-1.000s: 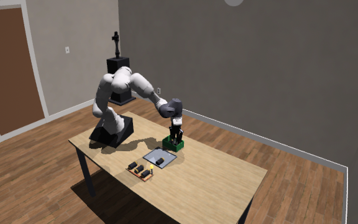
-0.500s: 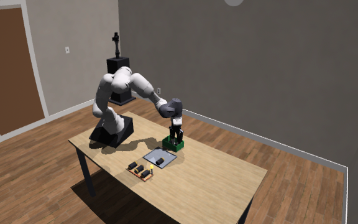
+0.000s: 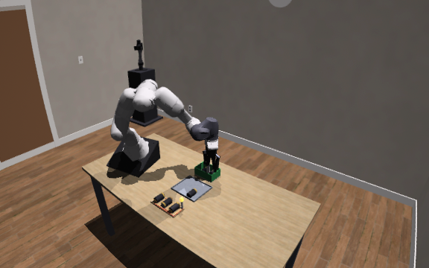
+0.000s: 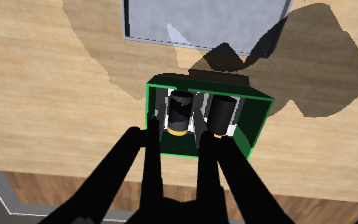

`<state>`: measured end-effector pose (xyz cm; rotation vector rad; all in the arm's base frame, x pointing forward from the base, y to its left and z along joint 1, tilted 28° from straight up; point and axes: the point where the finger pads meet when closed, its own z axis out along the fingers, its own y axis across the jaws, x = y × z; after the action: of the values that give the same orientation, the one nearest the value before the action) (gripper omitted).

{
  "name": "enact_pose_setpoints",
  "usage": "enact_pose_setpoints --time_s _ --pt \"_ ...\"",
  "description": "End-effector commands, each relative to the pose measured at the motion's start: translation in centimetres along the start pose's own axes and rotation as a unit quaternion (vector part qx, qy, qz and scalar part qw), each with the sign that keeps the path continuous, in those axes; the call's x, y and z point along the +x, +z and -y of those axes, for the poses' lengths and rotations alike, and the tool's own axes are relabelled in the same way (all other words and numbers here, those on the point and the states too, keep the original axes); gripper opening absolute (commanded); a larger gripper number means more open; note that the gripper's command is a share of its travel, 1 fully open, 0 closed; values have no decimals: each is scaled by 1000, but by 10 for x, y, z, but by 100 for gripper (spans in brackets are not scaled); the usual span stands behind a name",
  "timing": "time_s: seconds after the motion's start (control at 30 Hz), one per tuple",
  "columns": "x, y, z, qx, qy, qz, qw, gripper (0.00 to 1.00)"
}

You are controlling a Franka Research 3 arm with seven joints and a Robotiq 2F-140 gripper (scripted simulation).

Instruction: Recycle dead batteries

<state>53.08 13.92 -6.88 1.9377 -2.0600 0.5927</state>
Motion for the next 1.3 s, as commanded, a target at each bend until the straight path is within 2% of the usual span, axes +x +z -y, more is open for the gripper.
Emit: enact_pose_setpoints --time_s 0.0,0.4,0.47,0.7,1.07,1.27 --pt "-1 -8 0 0 1 0 1000 29" --pt "-1 -61 0 0 1 0 1000 29" --pt "-1 -61 0 0 1 0 1000 29" --pt "-1 -81 0 0 1 0 1000 29" --pt "-1 -84 0 0 1 0 1000 29" --pt "-1 -112 0 0 1 0 1000 29"
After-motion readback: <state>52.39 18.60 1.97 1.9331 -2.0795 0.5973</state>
